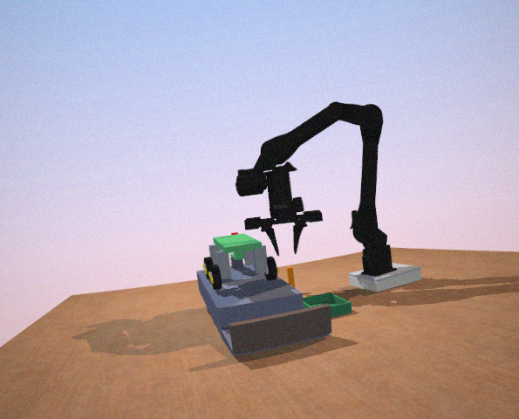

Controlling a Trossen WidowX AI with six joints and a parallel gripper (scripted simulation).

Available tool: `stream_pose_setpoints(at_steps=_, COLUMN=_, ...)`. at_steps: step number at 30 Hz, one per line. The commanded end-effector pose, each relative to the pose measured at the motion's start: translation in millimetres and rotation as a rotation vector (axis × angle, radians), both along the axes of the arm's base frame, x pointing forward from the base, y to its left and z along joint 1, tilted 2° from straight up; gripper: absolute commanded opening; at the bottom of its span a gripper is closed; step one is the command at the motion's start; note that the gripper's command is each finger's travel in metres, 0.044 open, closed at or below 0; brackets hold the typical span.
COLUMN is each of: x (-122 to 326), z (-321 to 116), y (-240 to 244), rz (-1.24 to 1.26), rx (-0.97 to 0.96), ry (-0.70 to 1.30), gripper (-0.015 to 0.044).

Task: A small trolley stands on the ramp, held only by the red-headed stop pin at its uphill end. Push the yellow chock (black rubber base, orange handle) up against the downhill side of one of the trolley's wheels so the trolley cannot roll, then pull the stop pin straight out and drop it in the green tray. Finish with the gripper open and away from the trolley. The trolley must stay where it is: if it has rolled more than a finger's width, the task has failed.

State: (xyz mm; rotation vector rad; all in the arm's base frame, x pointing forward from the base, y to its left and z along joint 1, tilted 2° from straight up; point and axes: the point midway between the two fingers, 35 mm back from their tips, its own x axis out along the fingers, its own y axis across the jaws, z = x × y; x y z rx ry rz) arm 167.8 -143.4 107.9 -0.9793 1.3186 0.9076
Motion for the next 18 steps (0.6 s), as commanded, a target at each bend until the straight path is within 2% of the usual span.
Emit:
stream_pose_setpoints(at_steps=1, x=-1, z=-14, y=2, rz=0.003, rx=0.015, ry=0.009, gripper=0.0190)
stream_pose_setpoints(at_steps=18, x=1, z=-35, y=2, rz=0.003, rx=0.015, ry=0.009, gripper=0.0190)
